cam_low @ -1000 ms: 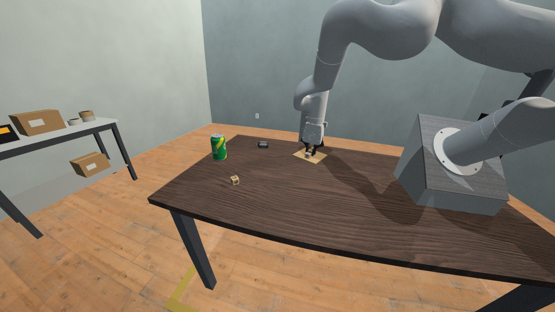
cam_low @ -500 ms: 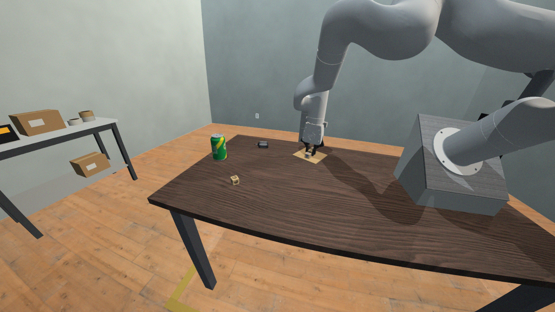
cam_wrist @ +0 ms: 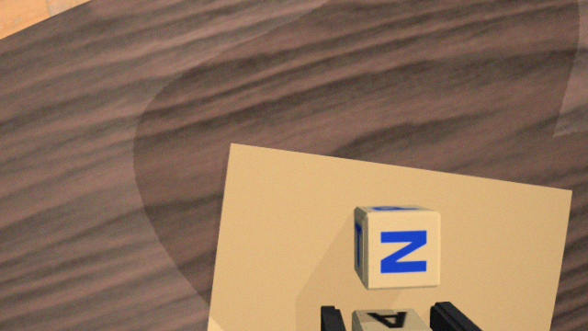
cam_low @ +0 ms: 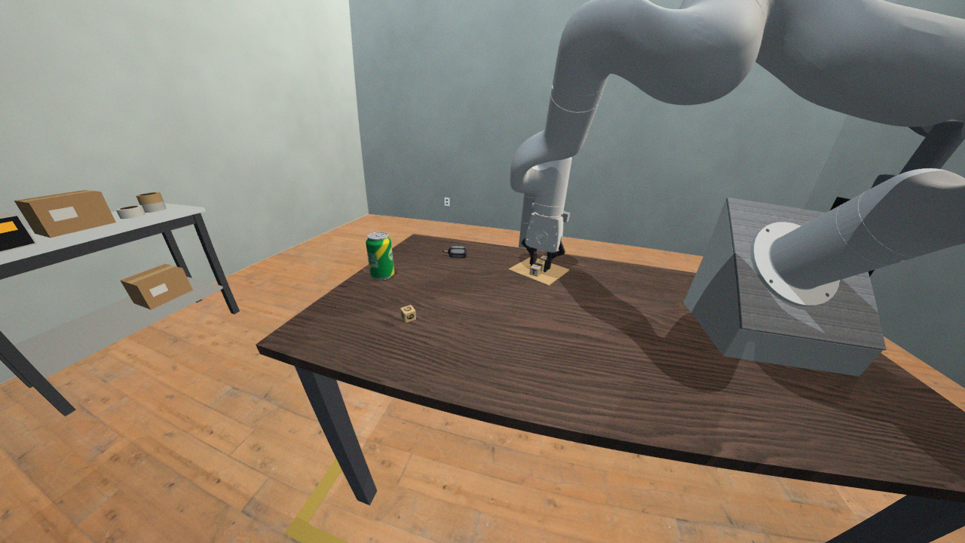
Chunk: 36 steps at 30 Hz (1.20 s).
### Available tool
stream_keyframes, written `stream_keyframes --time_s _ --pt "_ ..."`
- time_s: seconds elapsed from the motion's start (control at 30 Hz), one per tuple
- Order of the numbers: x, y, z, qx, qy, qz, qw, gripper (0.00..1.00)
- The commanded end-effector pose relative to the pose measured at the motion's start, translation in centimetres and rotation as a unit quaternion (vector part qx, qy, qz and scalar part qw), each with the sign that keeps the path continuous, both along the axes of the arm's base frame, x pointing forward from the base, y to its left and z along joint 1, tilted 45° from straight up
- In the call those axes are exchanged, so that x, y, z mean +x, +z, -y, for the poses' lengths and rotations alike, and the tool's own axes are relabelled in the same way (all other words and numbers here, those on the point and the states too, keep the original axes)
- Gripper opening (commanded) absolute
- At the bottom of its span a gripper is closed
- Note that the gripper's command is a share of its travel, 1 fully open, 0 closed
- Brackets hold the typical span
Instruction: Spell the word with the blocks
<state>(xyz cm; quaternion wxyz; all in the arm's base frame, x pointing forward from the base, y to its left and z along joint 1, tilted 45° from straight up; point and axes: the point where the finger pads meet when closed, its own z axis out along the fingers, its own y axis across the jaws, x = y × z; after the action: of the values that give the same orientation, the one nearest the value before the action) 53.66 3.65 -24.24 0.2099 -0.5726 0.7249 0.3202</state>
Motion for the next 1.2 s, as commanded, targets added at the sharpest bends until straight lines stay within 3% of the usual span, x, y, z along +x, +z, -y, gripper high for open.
stream_keyframes --time_s 0.0,0.47,0.9,1.17 --pt "0.1 0.1 0.1 0.0 0.0 0.001 1.0 0.43" --pt "0.1 0.4 0.5 0.0 0.0 0.001 1.0 0.43" --pt "0.5 4.8 4.8 0.0 0.0 0.001 1.0 0.43" --pt "0.6 6.2 6.2 0.0 0.0 0.001 1.0 0.43"
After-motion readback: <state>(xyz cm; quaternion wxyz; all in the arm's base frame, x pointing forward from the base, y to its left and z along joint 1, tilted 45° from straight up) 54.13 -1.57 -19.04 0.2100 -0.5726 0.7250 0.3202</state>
